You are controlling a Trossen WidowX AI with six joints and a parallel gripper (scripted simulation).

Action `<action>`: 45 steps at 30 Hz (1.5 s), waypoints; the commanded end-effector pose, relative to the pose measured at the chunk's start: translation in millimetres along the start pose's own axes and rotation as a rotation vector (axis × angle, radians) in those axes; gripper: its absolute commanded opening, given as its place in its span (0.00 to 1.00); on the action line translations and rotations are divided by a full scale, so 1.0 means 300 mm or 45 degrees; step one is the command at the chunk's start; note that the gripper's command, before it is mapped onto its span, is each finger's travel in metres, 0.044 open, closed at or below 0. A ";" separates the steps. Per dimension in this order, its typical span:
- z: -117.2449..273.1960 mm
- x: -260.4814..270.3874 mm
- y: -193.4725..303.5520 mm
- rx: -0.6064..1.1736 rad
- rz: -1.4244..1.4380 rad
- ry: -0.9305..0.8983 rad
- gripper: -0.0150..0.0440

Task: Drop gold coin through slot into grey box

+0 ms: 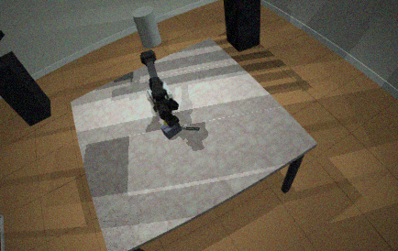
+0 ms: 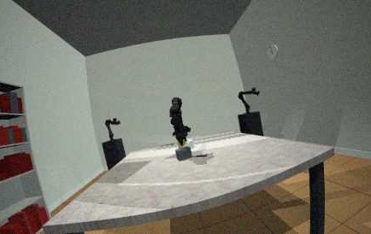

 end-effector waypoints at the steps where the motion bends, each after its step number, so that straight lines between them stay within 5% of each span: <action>1: -0.009 -0.002 0.000 0.001 0.003 0.001 0.25; 16: -0.041 -0.002 0.000 0.000 0.005 0.001 0.25; 22: -0.035 0.000 0.000 0.000 0.002 0.000 0.52; 31: -0.035 0.000 0.000 0.000 0.002 0.000 0.53; 41: 0.056 0.001 0.000 0.000 0.002 -0.004 0.97; 45: 0.170 0.013 -0.001 -0.001 -0.001 -0.015 1.00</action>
Point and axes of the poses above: the point midway between the two fingers, 35 mm back from their tips, its own z axis back along the fingers, its own x axis across the jaws, y = z × x, the point moved 1 cm from there along z, back along the fingers, and after that the axes turned 15 degrees about -z, right-handed, at the moved point
